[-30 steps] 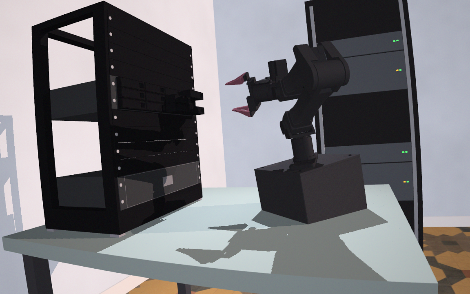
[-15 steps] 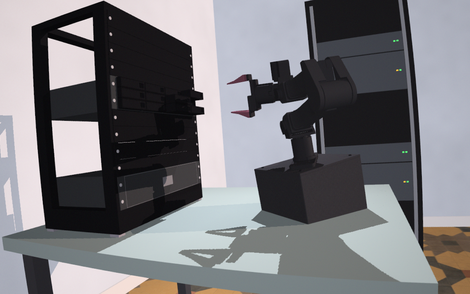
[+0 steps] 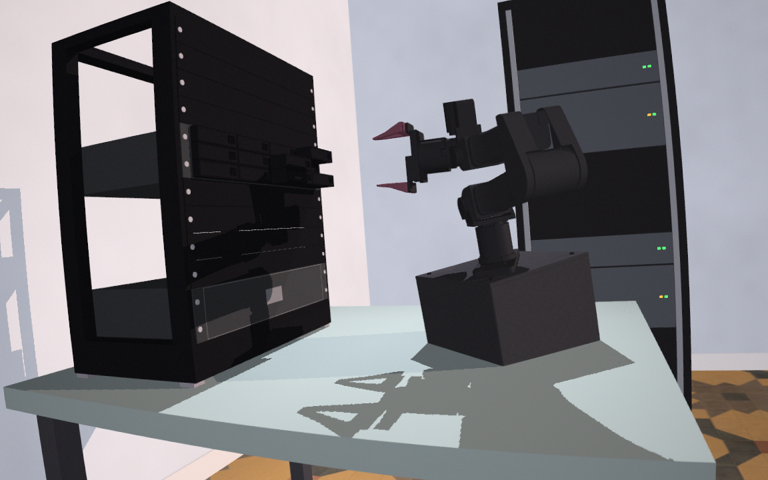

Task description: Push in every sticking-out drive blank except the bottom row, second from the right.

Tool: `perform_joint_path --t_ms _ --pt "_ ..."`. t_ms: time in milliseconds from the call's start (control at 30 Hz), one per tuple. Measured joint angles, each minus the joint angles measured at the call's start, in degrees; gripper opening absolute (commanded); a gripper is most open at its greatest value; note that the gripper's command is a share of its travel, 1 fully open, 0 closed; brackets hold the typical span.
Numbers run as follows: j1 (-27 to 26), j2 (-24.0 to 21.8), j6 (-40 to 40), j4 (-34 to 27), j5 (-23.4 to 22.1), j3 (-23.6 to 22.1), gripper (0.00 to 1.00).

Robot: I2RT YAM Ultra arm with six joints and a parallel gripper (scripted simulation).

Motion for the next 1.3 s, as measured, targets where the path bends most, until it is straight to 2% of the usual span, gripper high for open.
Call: perform_joint_path --t_ms 1300 --pt "1.03 -1.29 1.88 -1.75 0.87 0.02 1.0"
